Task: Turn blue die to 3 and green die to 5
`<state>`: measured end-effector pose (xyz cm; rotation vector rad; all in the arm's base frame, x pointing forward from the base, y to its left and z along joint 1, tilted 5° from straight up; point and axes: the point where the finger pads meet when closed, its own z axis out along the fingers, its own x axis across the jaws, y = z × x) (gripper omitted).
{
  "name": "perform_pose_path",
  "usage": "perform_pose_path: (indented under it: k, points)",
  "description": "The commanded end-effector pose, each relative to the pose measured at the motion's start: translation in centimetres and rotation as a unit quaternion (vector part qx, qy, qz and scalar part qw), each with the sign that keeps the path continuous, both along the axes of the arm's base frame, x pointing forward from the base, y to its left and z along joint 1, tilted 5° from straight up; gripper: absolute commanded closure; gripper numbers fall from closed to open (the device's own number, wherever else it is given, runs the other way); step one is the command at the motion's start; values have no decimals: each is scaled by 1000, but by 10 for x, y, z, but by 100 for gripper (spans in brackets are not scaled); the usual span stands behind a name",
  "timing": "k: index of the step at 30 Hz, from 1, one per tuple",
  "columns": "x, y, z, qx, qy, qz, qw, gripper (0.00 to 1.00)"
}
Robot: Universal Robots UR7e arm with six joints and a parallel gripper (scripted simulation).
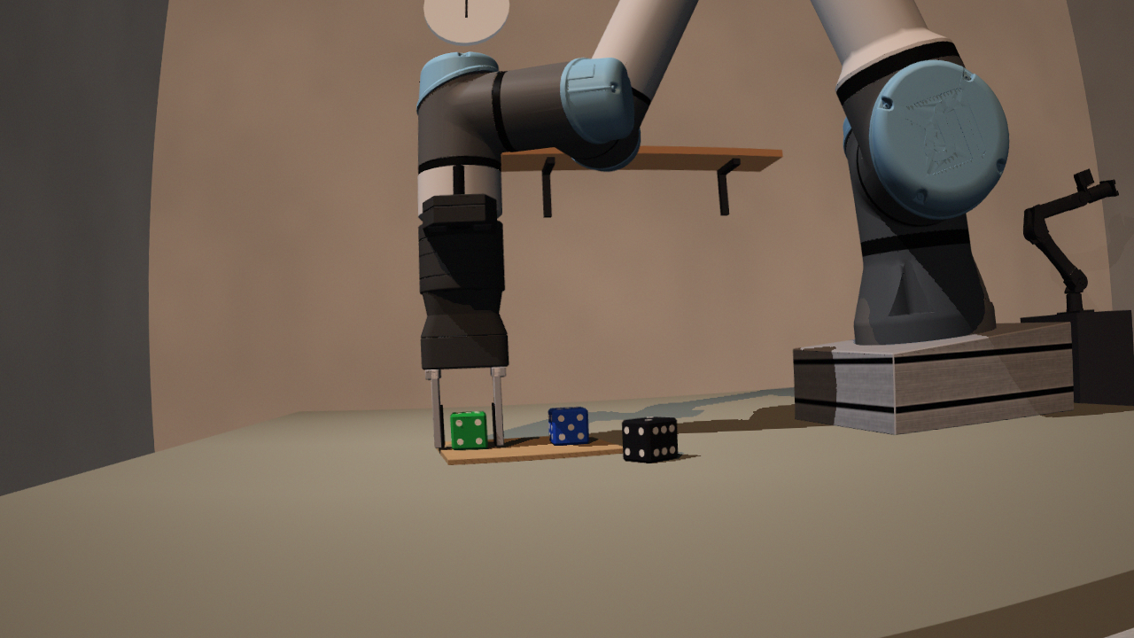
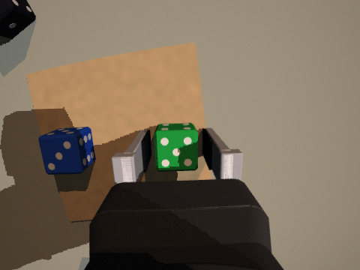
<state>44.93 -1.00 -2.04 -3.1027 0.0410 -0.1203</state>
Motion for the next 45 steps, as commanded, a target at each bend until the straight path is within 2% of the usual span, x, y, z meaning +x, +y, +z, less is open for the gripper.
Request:
perform_pose_path:
  k: [1,11,19,32,41,42,45]
  points:
    - [0,0,0,0,-1,0,1000,13]
    - [0,0,2,0,-1,0,1000,13]
    - [-1,-1,17,0,-1,0,1000,13]
    - [-6,-3,81,0,-1,0,1000,13]
    - [-7,-3,90,0,-1,0,1000,13]
    - [-7,-3,90,0,-1,0,1000,0]
    - [-7,-3,90,0,-1,0,1000,0]
